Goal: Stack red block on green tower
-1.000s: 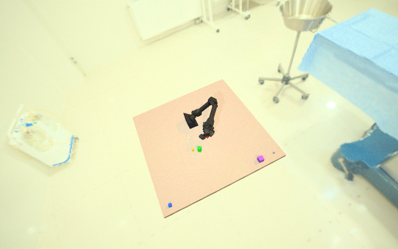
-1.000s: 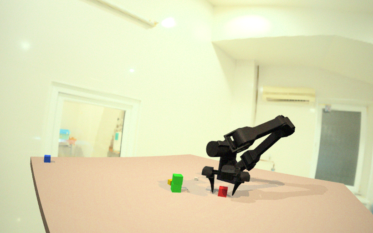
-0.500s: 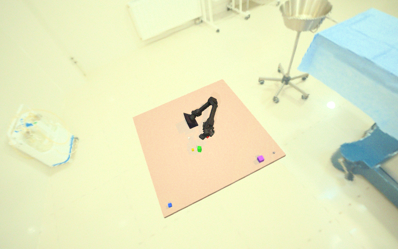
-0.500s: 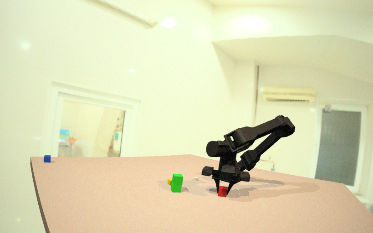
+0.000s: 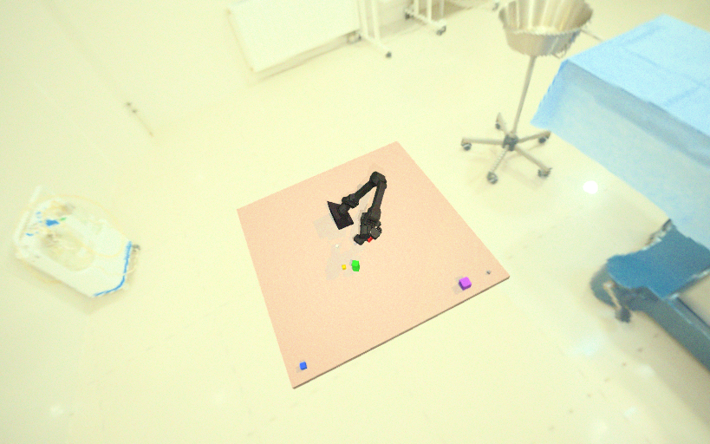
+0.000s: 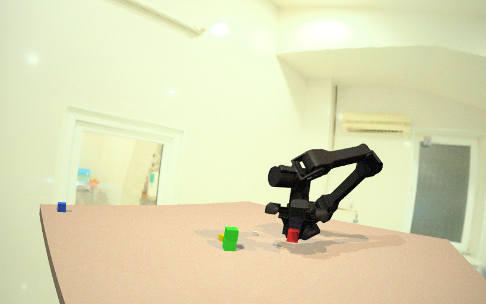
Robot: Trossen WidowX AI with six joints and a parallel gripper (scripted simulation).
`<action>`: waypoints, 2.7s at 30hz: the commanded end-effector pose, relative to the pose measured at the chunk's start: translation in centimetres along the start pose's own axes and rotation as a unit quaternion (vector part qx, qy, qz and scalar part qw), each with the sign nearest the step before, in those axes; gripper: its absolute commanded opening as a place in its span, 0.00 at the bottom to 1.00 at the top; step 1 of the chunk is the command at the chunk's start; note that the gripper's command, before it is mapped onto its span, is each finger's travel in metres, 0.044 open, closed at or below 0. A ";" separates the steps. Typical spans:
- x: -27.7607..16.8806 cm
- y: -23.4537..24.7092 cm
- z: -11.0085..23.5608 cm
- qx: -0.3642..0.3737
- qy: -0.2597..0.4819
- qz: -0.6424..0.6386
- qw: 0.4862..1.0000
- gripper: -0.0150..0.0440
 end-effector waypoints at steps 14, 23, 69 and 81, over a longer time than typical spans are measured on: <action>0.1 0.0 7.2 -0.005 0.000 0.004 1.000 0.25; 0.5 -0.9 7.4 -0.005 0.000 0.004 1.000 0.25; 0.7 -18.4 7.5 -0.017 -0.003 0.004 1.000 0.25; 0.7 -18.4 5.0 -0.009 0.000 0.008 1.000 0.25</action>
Point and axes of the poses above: the point midway between the two fingers, 35 mm back from their tips, its own z axis back along the fingers, its own y axis across the jaws, x = y × z, the point moved 2 cm from there along z, back along the fingers, and after that the axes turned 15 degrees about z, right-handed, at the moved point
